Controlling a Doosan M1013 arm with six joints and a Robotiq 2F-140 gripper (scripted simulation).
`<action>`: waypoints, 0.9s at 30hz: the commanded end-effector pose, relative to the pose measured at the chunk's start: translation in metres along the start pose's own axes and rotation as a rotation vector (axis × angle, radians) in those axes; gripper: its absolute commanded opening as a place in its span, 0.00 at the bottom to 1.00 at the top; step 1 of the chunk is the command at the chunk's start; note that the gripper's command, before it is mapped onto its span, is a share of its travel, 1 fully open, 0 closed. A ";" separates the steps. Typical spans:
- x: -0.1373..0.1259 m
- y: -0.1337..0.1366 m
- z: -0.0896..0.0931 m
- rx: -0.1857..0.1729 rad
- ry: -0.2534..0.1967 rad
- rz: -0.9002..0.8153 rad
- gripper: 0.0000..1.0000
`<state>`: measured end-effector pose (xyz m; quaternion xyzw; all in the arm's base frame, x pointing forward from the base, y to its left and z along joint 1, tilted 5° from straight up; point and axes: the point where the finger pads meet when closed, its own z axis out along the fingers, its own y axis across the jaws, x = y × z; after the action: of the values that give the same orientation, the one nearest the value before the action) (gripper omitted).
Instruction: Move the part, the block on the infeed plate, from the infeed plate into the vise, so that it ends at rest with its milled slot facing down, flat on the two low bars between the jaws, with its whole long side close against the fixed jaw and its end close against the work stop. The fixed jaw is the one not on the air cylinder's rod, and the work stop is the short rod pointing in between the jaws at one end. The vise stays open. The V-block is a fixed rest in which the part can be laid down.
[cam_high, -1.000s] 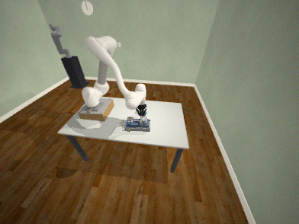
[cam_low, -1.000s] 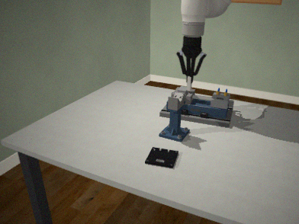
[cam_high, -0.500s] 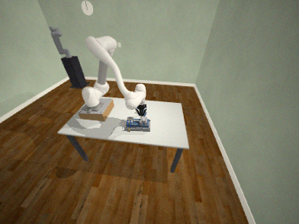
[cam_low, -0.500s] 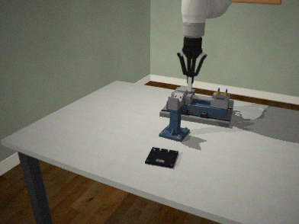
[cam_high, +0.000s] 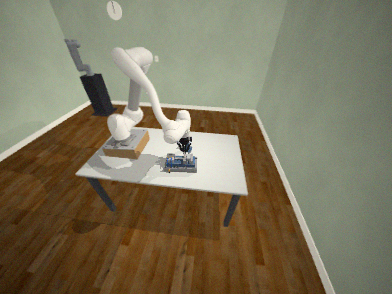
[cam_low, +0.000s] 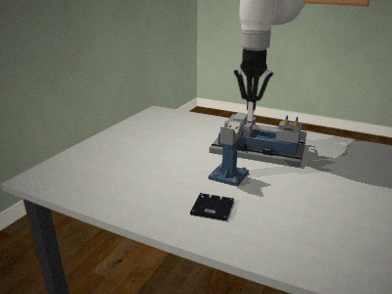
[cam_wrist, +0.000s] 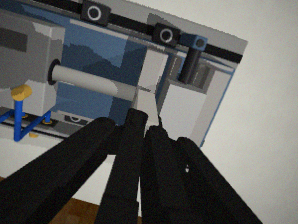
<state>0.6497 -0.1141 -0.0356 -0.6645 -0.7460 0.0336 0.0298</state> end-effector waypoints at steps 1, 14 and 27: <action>-0.001 -0.001 -0.002 -0.005 -0.002 -0.005 0.00; -0.001 -0.001 -0.009 -0.005 -0.002 -0.005 0.00; -0.001 -0.001 -0.033 -0.005 -0.002 -0.005 0.00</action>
<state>0.6499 -0.1145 -0.0132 -0.6649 -0.7456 0.0337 0.0289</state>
